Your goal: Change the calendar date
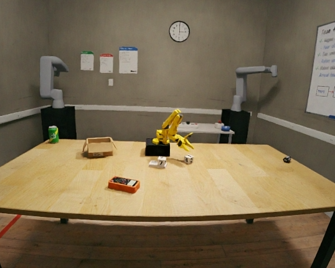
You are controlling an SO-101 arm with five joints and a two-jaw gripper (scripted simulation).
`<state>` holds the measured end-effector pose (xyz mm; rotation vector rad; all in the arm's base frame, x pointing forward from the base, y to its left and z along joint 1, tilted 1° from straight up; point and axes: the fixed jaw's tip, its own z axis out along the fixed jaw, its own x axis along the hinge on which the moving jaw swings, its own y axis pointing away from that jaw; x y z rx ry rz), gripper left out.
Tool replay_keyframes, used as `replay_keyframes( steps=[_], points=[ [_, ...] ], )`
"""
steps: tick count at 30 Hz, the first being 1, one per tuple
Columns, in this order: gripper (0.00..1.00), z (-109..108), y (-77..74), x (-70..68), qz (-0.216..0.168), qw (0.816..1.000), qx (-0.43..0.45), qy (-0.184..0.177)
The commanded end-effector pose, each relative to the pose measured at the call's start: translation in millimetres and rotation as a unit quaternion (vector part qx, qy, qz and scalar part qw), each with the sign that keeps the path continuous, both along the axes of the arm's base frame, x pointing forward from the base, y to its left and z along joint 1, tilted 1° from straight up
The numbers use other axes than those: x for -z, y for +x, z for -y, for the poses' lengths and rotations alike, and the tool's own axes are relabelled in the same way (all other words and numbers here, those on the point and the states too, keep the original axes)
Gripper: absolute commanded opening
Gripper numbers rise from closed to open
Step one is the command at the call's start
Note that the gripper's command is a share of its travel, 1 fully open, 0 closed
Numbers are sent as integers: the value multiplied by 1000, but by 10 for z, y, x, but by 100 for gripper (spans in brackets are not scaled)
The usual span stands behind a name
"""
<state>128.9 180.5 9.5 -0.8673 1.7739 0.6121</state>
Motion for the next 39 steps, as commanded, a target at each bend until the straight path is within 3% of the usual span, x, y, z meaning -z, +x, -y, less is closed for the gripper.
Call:
replay_keyframes(
  steps=[1, 21, 39],
  points=[
    [35, -12, 31, -708, 89, 990, 3, 109],
    [35, -65, 70, -693, 84, 990, 4, 111],
    [35, -313, 247, -464, 3, 999, 10, 50]
  ],
)
